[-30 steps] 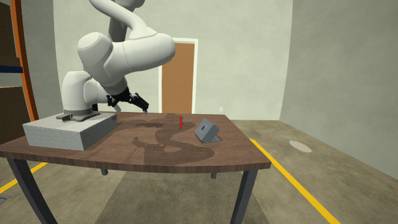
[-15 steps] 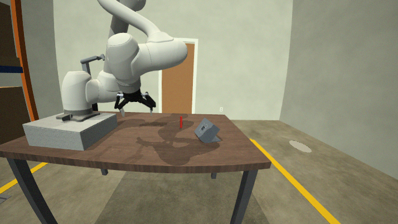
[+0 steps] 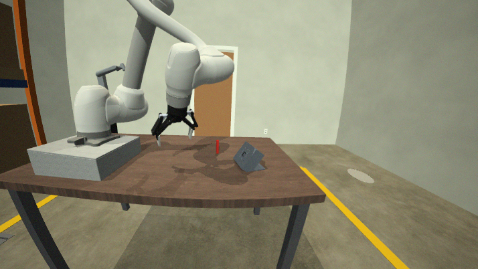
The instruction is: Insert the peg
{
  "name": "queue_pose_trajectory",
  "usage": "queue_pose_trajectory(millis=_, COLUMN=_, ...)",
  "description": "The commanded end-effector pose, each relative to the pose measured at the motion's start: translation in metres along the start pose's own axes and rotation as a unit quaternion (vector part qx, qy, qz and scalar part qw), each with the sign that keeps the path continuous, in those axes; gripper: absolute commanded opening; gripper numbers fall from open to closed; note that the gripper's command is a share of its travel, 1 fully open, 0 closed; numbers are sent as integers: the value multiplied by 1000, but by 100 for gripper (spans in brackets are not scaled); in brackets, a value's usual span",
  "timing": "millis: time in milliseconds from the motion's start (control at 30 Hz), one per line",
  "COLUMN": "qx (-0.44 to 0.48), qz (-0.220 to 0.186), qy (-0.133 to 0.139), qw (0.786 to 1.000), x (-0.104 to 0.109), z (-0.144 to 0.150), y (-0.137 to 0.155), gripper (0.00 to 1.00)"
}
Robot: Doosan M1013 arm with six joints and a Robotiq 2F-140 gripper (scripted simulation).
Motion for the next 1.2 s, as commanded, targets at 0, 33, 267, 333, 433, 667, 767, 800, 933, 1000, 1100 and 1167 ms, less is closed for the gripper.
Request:
queue_pose_trajectory(millis=0, qx=54, qz=24, qy=25, qw=998, x=-3, z=-19, y=-3, gripper=100)
queue_pose_trajectory(millis=33, qx=69, qz=30, qy=31, qw=997, x=-4, z=-24, y=-3, gripper=100)
queue_pose_trajectory(millis=267, qx=143, qz=60, qy=62, qw=986, x=-8, z=-53, y=-4, gripper=100)
queue_pose_trajectory(millis=333, qx=172, qz=71, qy=74, qw=980, x=-10, z=-65, y=-4, gripper=100)
queue_pose_trajectory(millis=433, qx=217, qz=88, qy=92, qw=968, x=-13, z=-85, y=-2, gripper=100)
queue_pose_trajectory(millis=667, qx=320, qz=126, qy=129, qw=930, x=-20, z=-133, y=6, gripper=100)
queue_pose_trajectory(millis=767, qx=335, qz=131, qy=134, qw=923, x=-21, z=-141, y=8, gripper=100)
queue_pose_trajectory(millis=800, qx=350, qz=136, qy=138, qw=917, x=-22, z=-148, y=10, gripper=100)
queue_pose_trajectory(millis=933, qx=407, qz=155, qy=157, qw=886, x=-26, z=-178, y=19, gripper=100)
queue_pose_trajectory(millis=1000, qx=436, qz=165, qy=165, qw=869, x=-29, z=-194, y=25, gripper=100)
queue_pose_trajectory(millis=1100, qx=477, qz=178, qy=178, qw=842, x=-33, z=-218, y=36, gripper=100)
queue_pose_trajectory(millis=1167, qx=505, qz=187, qy=185, qw=822, x=-35, z=-234, y=44, gripper=100)
Point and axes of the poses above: the point where the finger pads meet when closed, its own x axis back along the fingers, its own z axis across the jaws, y = z × x, the point moved 6 cm from there along x, back along the fingers, and after that the axes turned 1 degree about x, right-handed, at the moved point
